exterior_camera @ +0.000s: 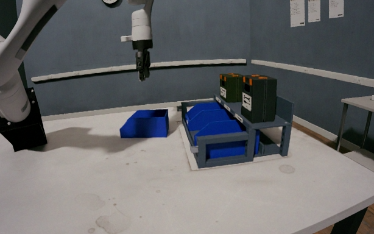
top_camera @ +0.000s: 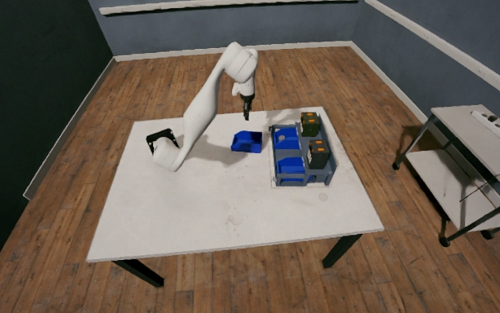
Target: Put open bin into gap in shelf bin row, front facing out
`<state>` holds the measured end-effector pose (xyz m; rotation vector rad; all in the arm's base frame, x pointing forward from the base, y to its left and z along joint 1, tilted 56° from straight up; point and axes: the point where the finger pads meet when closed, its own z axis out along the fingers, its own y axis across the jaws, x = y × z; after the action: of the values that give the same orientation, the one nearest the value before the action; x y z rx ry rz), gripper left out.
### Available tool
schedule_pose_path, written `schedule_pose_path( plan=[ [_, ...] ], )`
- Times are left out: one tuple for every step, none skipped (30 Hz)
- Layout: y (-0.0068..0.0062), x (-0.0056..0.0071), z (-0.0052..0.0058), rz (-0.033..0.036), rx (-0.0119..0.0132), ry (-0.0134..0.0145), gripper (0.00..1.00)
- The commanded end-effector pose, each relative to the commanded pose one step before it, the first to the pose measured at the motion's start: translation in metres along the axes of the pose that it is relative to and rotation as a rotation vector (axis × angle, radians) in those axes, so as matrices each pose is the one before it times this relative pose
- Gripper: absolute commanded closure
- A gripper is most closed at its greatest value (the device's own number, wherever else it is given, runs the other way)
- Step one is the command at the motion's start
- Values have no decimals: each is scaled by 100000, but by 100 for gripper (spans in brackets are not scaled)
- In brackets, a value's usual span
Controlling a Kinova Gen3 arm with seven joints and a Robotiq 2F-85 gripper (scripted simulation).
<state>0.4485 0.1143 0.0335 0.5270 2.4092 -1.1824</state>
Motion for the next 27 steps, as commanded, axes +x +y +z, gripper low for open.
schedule_pose_path(
  plan=[
    [160, -18, 99, 21, -522, -136, 0],
    [0, 0, 0, 0, 0, 0, 0],
    [0, 0, 0, 0, 0, 0, 0],
    [0, 0, 0, 0, 0, 0, 0],
    [0, 0, 0, 0, 0, 0, 0],
    [0, 0, 0, 0, 0, 0, 0],
    [0, 0, 0, 0, 0, 0, 0],
    [0, 0, 0, 0, 0, 0, 0],
    [0, 0, 0, 0, 0, 0, 0],
    [2, -1, 868, 1, -13, -9, 0],
    [-1, 0, 878, 0, 3, 1, 0],
    [-1, 0, 878, 0, 3, 1, 0],
    [0, 0, 878, 0, 3, 1, 0],
    [0, 0, 878, 0, 3, 1, 0],
    [0, 0, 0, 0, 0, 0, 0],
    [0, 0, 0, 0, 0, 0, 0],
    [0, 0, 0, 0, 0, 0, 0],
    [0, 0, 0, 0, 0, 0, 0],
    [0, 0, 0, 0, 0, 0, 0],
    [0, 0, 0, 0, 0, 0, 0],
    [0, 0, 0, 0, 0, 0, 0],
    [0, 0, 0, 0, 0, 0, 0],
    [0, 0, 0, 0, 0, 0, 0],
    [0, 0, 0, 0, 0, 0, 0],
    [0, 0, 0, 0, 0, 0, 0],
    [0, 0, 0, 0, 0, 0, 0],
    [0, -3, -206, 3, -12, -6, 0]
  ],
)
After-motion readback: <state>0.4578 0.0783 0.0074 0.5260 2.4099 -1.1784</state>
